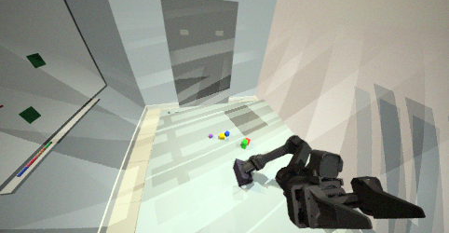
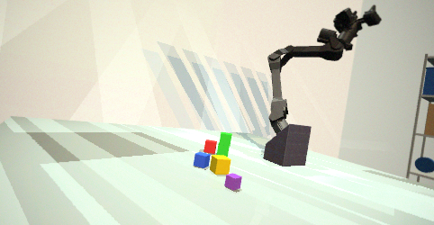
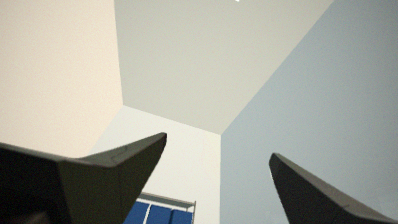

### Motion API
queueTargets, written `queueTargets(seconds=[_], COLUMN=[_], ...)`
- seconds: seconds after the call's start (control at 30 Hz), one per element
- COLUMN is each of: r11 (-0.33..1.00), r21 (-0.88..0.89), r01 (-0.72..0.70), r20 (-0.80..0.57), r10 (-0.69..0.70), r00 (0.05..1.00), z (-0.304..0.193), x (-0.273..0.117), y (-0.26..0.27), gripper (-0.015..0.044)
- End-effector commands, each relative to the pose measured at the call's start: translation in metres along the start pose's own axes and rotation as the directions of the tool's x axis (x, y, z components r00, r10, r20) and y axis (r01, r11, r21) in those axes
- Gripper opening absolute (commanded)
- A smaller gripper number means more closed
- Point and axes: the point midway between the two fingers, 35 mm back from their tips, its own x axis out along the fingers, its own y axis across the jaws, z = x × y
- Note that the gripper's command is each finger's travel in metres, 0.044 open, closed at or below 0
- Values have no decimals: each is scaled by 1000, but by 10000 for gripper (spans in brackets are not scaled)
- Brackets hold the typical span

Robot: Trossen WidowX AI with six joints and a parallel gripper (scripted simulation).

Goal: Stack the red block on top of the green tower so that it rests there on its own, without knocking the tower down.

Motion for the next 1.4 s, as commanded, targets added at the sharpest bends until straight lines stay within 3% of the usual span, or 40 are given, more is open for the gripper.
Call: queueTargets(seconds=[0.0,0.1,0.3,0.63,1.0,1.37], r11=[1000,997,950,752,394,-16], r21=[-3,-43,-113,-142,-52,141], r01=[4,57,292,644,918,990], r20=[1,21,89,238,388,446], r10=[-4,-56,-283,-606,-839,-892], r00=[1000,998,955,759,382,-78], z=[2,26,83,187,292,370], x=[0,-6,-17,-75,-188,-335], y=[-1,-13,-84,-180,-249,-265], gripper=[426,440,440,440,440,440])
